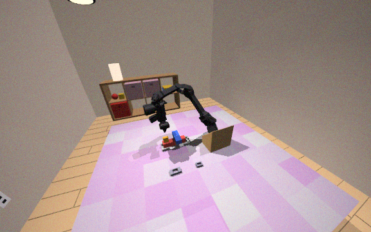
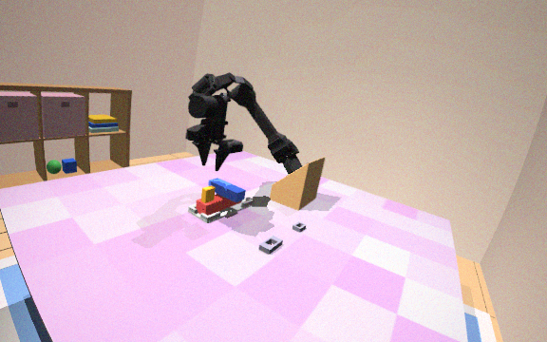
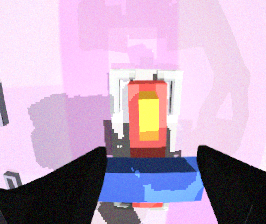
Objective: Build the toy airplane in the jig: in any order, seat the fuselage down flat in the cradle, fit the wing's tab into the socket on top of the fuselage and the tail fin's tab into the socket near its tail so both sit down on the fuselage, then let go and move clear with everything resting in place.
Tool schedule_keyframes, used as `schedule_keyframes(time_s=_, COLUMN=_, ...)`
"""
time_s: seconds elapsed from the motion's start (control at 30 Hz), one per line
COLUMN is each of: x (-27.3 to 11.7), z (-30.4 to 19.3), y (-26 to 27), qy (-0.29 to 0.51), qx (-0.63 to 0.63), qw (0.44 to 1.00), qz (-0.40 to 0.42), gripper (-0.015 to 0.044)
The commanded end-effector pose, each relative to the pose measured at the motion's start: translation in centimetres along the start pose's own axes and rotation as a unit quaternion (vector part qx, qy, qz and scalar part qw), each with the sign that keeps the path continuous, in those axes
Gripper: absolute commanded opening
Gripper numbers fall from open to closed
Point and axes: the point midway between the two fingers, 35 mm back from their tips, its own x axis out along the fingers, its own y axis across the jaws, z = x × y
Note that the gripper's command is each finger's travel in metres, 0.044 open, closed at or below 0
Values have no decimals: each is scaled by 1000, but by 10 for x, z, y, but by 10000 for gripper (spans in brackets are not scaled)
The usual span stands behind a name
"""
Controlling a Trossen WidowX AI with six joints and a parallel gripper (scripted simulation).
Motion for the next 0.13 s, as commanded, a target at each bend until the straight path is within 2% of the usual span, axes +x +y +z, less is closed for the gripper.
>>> schedule_keyframes(time_s=0.0, x=0, z=0, y=0, qy=1, qx=1, qw=1000, qz=1, gripper=260)
schedule_keyframes(time_s=0.1, x=0, z=0, y=0, qy=1, qx=1, qw=1000, qz=1, gripper=260)
